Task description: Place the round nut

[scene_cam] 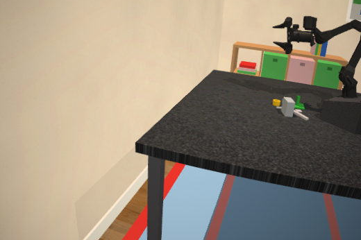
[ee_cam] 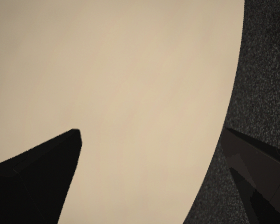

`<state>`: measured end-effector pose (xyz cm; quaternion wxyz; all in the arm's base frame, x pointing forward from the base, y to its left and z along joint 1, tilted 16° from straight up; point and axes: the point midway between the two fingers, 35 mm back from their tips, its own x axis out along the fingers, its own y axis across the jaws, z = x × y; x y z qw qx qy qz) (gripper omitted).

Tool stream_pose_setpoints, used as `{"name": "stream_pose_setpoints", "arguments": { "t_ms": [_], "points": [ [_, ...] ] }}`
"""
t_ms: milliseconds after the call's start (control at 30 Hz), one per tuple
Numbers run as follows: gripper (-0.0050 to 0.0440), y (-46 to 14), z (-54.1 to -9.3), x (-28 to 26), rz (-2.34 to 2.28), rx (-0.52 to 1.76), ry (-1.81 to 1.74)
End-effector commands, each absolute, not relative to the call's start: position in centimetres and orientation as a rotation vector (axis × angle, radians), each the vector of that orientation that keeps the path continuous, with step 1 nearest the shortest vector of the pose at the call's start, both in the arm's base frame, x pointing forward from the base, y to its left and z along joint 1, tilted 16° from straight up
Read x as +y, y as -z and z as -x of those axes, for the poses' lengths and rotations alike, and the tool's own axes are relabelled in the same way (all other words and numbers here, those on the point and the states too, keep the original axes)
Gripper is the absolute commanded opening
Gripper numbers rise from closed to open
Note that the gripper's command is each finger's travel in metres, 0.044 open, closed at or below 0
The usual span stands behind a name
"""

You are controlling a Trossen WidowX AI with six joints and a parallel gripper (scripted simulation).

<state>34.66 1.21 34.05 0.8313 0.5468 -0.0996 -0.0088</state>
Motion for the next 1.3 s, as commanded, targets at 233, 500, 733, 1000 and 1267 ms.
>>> {"name": "stream_pose_setpoints", "arguments": {
  "t_ms": [233, 500, 733, 1000, 1267],
  "points": [
    [0.04, -34.1, -34.7, 1.2, -1.16, -0.211, 0.019],
    [0.04, -34.1, -34.7, 1.2, -1.16, -0.211, 0.019],
    [0.032, -27.1, -38.9, 2.2, -0.752, 0.13, 0.153],
    [0.032, -18.5, -40.8, 2.5, -0.279, 0.548, 0.172],
    [0.032, -11.9, -40.2, 2.1, 0.094, 0.91, 0.08]
  ]
}}
